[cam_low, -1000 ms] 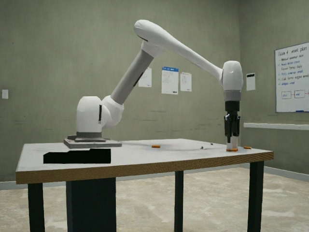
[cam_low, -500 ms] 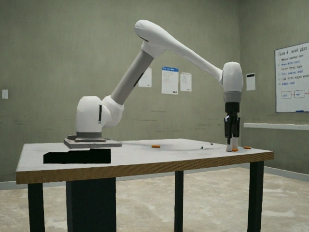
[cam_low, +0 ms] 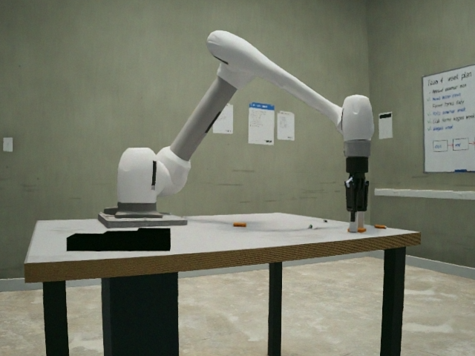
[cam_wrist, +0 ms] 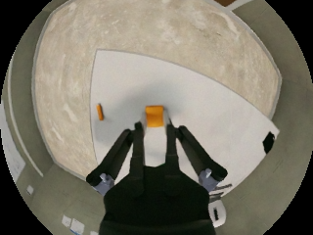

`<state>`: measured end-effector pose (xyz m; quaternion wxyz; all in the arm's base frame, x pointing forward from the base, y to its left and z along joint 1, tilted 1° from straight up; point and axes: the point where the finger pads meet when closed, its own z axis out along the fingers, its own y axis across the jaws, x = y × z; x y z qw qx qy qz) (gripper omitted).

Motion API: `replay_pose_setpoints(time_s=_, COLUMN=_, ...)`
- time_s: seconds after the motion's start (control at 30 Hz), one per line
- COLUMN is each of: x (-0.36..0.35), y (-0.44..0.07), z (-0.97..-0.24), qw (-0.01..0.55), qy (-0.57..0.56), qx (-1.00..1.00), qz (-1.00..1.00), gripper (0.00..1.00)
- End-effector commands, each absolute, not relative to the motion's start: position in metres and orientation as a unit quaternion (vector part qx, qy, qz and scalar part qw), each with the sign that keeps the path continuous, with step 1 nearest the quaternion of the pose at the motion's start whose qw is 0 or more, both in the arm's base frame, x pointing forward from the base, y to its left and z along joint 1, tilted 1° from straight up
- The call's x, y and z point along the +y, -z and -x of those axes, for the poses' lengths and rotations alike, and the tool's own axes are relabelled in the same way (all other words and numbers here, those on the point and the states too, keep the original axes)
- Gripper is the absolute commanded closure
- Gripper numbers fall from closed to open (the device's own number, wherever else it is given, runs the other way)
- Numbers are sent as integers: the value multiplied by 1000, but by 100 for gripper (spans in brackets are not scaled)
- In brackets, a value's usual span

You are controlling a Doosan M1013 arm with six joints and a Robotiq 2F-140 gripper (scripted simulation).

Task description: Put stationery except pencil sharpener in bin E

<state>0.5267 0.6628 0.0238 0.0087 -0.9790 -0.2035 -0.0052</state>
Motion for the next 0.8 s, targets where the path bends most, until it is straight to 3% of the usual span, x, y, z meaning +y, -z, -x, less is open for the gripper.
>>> replay_pose_setpoints(time_s=0.0, x=663, y=-24, z=-527, qw=9, qy=5, qx=-203, qz=979, gripper=71)
replay_pose_setpoints(time_s=0.77, x=662, y=-44, z=-527, qw=9, qy=5, qx=-203, qz=979, gripper=71)
